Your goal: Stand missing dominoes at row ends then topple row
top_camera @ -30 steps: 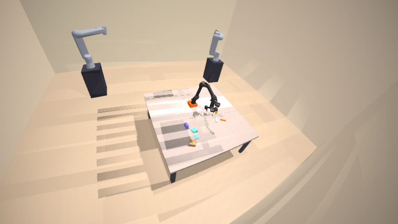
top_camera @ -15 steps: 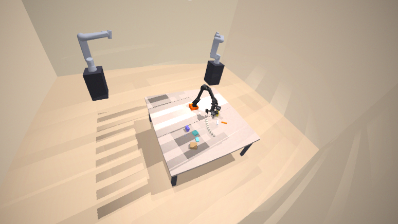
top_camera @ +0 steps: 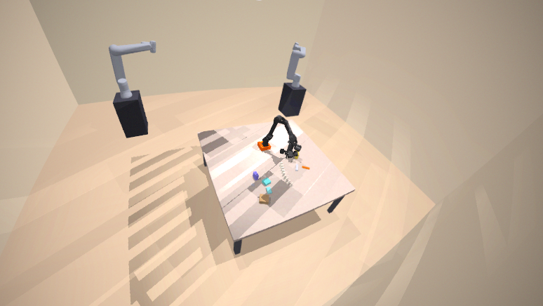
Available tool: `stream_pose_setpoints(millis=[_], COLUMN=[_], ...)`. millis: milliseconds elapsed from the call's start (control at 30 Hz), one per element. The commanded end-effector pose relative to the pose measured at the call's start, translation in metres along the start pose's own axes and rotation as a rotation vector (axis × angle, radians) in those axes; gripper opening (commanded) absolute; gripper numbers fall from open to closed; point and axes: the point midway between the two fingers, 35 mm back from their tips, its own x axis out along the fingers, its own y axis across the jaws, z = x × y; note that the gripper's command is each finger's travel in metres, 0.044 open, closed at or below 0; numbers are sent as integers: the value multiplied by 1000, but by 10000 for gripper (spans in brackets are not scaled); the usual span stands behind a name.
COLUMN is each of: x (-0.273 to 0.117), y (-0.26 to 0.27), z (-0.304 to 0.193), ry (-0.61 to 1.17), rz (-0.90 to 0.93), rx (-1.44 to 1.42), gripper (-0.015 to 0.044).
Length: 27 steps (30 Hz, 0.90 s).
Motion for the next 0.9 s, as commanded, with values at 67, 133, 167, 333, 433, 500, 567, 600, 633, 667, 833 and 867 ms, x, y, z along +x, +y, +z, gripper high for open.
stream_pose_setpoints(millis=[67, 133, 167, 333, 433, 500, 567, 600, 633, 667, 833, 867], x=[0, 0, -2, -51, -85, -107, -130, -141, -149, -154, -155, -155], y=[0, 0, 0, 2, 3, 4, 5, 5, 6, 6, 6, 5], z=[0, 0, 0, 1, 2, 3, 4, 4, 4, 4, 4, 3], ry=[0, 0, 0, 0, 0, 0, -1, -1, -1, -1, -1, -1], rz=[1, 1, 1, 2, 2, 2, 2, 2, 2, 2, 2, 2], rx=[3, 3, 3, 3, 3, 3, 3, 3, 3, 3, -14, -66], gripper=[22, 22, 22, 22, 22, 22, 22, 22, 22, 22, 22, 22])
